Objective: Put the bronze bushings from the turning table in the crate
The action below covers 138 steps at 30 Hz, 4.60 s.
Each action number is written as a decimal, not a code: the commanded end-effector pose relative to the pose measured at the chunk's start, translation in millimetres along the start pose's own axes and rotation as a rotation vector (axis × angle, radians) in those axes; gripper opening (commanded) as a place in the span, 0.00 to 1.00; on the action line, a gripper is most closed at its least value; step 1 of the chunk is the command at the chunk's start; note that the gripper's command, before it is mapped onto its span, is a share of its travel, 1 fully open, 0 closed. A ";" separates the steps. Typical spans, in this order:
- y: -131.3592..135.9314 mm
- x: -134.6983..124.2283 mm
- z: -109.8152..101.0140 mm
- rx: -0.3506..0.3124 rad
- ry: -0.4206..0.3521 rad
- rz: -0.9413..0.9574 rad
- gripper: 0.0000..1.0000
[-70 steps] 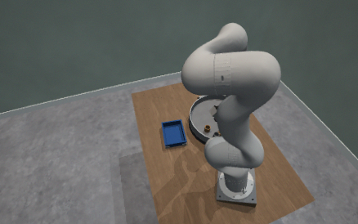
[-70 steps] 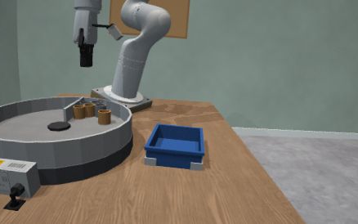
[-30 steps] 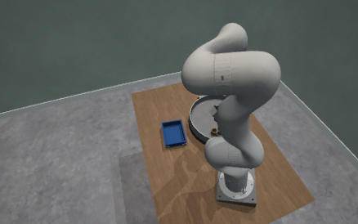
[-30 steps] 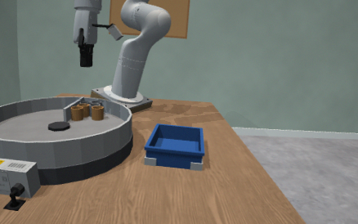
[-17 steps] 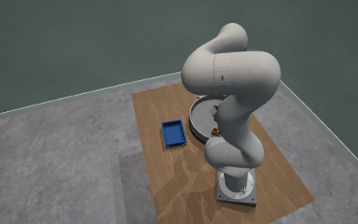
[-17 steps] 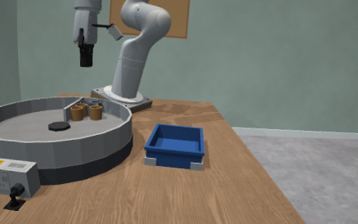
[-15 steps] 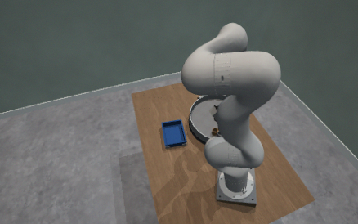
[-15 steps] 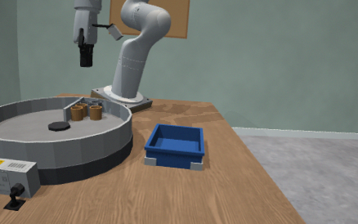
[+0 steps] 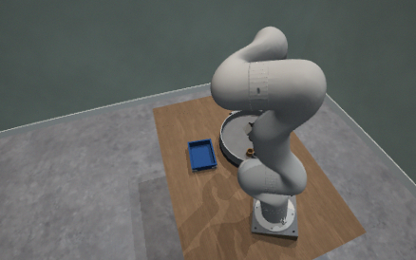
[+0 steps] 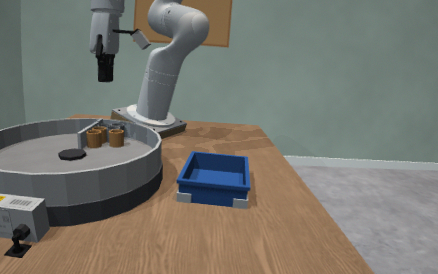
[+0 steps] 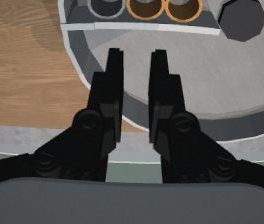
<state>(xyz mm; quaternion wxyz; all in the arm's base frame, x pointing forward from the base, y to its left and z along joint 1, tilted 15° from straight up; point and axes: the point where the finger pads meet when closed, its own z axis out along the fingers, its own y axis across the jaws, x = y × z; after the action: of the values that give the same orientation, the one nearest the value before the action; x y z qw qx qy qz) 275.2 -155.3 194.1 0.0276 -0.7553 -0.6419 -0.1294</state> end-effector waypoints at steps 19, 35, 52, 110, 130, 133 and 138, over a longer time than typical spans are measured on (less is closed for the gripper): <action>0.7 -0.3 -0.5 -0.001 -0.001 0.000 0.15; 0.7 -0.3 -0.5 -0.001 -0.001 0.000 0.15; 0.7 -0.3 -0.5 -0.001 -0.001 0.000 0.15; 15.9 5.0 28.0 0.002 0.227 -0.001 0.10; 47.5 15.0 85.7 -0.007 0.694 0.002 0.10; 47.6 15.1 86.0 -0.007 0.696 0.002 0.10; 47.7 15.1 86.1 -0.007 0.697 0.002 0.10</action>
<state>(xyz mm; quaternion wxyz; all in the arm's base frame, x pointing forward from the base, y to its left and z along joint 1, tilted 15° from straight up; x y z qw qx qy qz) 337.2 -130.8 120.5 0.2425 -0.6669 -0.5929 -0.3806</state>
